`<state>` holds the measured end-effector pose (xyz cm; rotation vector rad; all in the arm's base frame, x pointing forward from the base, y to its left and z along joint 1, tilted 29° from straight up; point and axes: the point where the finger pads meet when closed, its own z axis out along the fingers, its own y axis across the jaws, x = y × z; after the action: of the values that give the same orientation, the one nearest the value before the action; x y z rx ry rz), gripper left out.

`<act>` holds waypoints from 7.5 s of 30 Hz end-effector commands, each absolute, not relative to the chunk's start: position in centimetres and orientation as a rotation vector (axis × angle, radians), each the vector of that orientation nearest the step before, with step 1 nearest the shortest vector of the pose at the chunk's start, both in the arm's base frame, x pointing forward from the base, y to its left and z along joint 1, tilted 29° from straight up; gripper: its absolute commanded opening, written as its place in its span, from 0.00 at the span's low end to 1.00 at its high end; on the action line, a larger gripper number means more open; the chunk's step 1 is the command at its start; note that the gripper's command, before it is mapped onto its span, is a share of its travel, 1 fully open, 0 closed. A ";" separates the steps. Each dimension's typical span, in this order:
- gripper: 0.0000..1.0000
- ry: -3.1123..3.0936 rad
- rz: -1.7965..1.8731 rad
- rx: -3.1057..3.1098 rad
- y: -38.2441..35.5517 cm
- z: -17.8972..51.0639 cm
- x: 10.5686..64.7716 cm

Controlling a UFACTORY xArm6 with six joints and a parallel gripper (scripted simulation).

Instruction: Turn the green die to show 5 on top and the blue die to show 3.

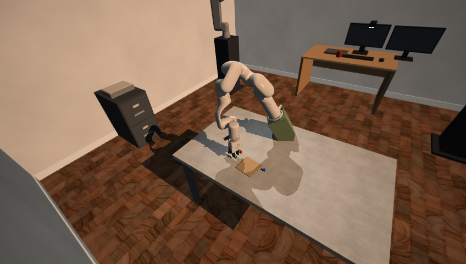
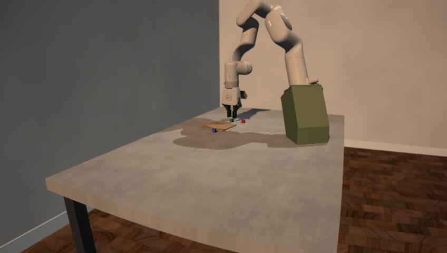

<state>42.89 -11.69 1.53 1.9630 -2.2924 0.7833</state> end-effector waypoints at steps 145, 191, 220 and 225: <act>0.31 -2.293 0.787 1.964 -12.5 -0.3 43.8; 0.11 -2.293 0.787 1.964 -12.5 -0.3 43.8; 0.11 -2.293 0.787 1.964 -8.7 8.4 40.8; 0.11 -2.293 0.787 1.964 -8.7 8.4 40.7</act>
<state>40.76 -8.77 8.11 1.9651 -2.2942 0.7945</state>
